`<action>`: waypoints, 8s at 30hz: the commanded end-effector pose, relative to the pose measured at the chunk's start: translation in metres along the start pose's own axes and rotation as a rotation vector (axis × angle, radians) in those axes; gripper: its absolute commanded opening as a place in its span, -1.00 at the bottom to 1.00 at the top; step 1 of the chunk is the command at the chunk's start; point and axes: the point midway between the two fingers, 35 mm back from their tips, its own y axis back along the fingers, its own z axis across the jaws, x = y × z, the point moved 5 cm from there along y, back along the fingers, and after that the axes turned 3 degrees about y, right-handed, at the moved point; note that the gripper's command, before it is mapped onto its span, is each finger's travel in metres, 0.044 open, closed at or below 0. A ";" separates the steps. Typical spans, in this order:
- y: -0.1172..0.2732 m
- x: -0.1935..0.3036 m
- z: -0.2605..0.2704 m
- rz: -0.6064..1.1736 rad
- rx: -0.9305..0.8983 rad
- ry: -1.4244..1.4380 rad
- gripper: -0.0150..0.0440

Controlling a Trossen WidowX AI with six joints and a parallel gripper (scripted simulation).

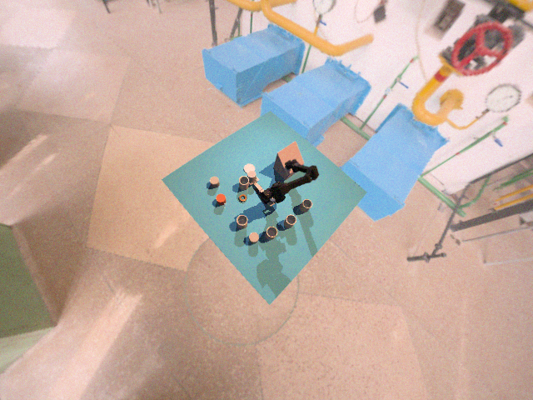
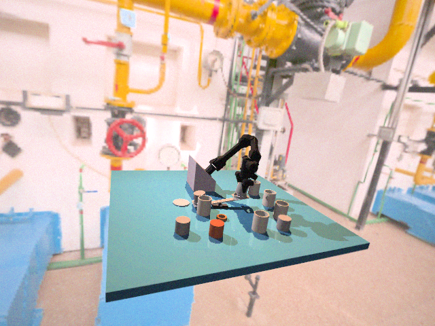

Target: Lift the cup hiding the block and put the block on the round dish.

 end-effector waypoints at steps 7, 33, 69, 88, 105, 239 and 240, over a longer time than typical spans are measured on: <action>0.017 -0.003 -0.003 -0.009 0.019 0.016 -0.49; 0.050 -0.003 0.001 -0.011 0.018 0.016 -0.49; 0.061 -0.003 0.005 -0.014 0.007 0.009 -0.49; 0.061 -0.003 0.005 -0.014 0.007 0.009 -0.49; 0.054 -0.013 0.010 -0.006 0.006 0.010 -0.49; -0.005 0.009 0.004 -0.016 0.019 0.120 0.39; -0.006 0.009 0.004 -0.016 0.019 0.120 0.39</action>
